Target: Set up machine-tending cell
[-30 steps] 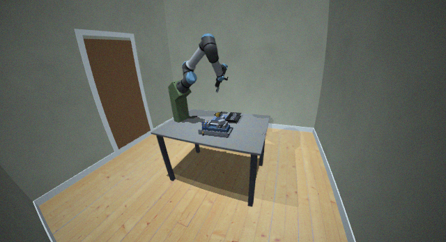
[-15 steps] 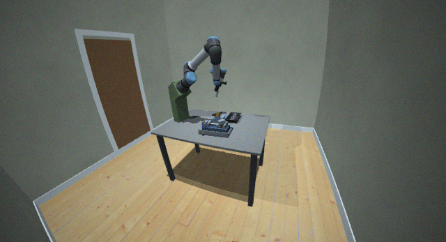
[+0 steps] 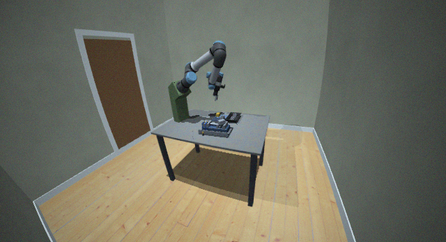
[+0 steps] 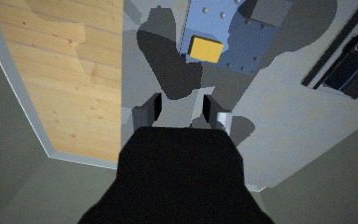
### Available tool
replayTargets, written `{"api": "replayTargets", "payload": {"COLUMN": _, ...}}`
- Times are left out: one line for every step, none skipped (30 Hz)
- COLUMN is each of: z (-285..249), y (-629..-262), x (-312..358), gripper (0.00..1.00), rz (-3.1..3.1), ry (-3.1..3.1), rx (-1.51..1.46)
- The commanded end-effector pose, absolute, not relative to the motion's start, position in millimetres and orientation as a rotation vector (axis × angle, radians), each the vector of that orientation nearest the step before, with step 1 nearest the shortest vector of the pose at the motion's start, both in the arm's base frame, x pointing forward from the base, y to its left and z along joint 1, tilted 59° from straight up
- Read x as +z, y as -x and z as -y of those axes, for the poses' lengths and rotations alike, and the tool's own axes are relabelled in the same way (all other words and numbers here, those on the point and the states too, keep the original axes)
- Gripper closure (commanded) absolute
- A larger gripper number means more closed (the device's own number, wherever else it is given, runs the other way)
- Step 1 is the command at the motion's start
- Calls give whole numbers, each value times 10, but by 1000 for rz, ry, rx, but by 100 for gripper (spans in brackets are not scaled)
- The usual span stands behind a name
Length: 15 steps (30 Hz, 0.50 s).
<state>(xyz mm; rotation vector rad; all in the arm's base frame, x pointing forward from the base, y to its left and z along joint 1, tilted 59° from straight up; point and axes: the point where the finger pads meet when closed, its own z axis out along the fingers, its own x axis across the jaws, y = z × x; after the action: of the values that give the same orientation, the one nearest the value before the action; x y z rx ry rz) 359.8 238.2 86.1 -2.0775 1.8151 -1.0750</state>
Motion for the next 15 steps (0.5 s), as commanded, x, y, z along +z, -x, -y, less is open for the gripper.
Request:
{"api": "replayTargets", "payload": {"z": -2305, "y": -3676, "x": 817, "gripper": 0, "rz": -1791, "ry": 2029, "rx": -1068}}
{"api": "replayTargets", "payload": {"z": -2275, "y": -3695, "x": 811, "gripper": 0, "rz": -1787, "ry": 2014, "rx": -1068}}
{"api": "replayTargets", "payload": {"z": -2245, "y": -3712, "x": 807, "gripper": 0, "rz": -1783, "ry": 1999, "rx": -1068}}
{"api": "replayTargets", "payload": {"z": -2245, "y": -3712, "x": 807, "gripper": 0, "rz": -1783, "ry": 1999, "rx": -1068}}
{"api": "replayTargets", "payload": {"z": -2215, "y": -3728, "x": 805, "gripper": 0, "rz": -1778, "ry": 1985, "rx": -1069}}
{"api": "replayTargets", "payload": {"z": -2184, "y": -3742, "x": 805, "gripper": 0, "rz": -1773, "ry": 1970, "rx": -1070}}
{"api": "replayTargets", "payload": {"z": -2153, "y": -3754, "x": 808, "gripper": 0, "rz": -1768, "ry": 1956, "rx": -1072}}
{"api": "replayTargets", "payload": {"z": -2122, "y": -3765, "x": 812, "gripper": 0, "rz": -1764, "ry": 1942, "rx": -1075}}
{"api": "replayTargets", "payload": {"z": -2122, "y": -3765, "x": 812, "gripper": 0, "rz": -1764, "ry": 1942, "rx": -1075}}
{"api": "replayTargets", "payload": {"z": -2122, "y": -3765, "x": 812, "gripper": 0, "rz": -1764, "ry": 1942, "rx": -1075}}
{"api": "replayTargets", "payload": {"z": -2090, "y": -3775, "x": 817, "gripper": 0, "rz": -1758, "ry": 1929, "rx": -1077}}
{"api": "replayTargets", "payload": {"z": -2059, "y": -3783, "x": 825, "gripper": 0, "rz": -1753, "ry": 1915, "rx": -1080}}
{"api": "replayTargets", "payload": {"z": -2028, "y": -3790, "x": 834, "gripper": 0, "rz": -1748, "ry": 1902, "rx": -1083}}
{"api": "replayTargets", "payload": {"z": -1997, "y": -3795, "x": 844, "gripper": 0, "rz": -1743, "ry": 1889, "rx": -1087}}
{"api": "replayTargets", "payload": {"z": -1967, "y": -3800, "x": 855, "gripper": 0, "rz": -1738, "ry": 1877, "rx": -1091}}
